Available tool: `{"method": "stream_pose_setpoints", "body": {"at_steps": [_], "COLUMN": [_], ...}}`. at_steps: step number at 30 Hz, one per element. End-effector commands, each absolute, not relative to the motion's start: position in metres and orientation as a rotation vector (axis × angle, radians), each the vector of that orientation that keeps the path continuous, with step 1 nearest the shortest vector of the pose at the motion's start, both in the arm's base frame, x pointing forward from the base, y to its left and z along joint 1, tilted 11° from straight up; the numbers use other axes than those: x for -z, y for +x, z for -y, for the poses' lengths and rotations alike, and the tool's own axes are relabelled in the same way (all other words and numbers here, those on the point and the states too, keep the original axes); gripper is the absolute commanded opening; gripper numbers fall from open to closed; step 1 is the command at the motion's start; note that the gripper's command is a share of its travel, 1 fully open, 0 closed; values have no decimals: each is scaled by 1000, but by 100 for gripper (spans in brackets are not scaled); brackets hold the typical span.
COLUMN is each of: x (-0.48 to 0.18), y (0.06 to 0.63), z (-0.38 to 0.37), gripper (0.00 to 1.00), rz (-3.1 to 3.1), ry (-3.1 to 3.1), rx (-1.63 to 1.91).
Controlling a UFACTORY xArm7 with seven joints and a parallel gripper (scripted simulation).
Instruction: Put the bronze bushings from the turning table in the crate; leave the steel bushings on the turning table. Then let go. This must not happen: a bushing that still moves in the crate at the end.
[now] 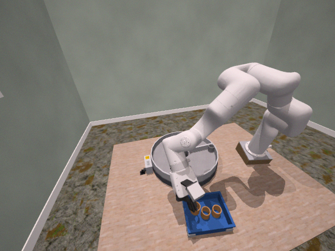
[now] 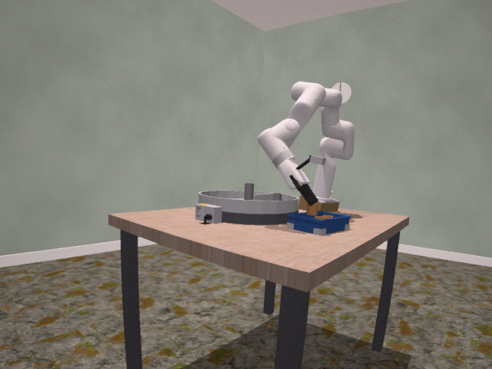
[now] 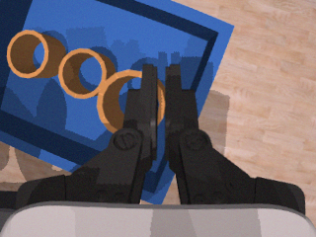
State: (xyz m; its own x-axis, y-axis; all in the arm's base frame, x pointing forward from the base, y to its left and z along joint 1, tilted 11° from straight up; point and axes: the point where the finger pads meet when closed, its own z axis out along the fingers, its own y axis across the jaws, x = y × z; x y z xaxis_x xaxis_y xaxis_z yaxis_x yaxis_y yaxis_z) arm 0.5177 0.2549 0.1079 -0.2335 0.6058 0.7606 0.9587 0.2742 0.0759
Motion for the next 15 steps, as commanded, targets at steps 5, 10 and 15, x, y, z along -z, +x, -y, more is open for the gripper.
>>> {"method": "stream_pose_setpoints", "body": {"at_steps": [5,10,15], "x": [-104,-96,-91], "y": [519,520,520], "z": [-256,-257,-258], "gripper": [0,0,0], "rz": [1936,1936,1936], "ry": [-1405,-1405,-1405], "rx": [744,744,744]}}
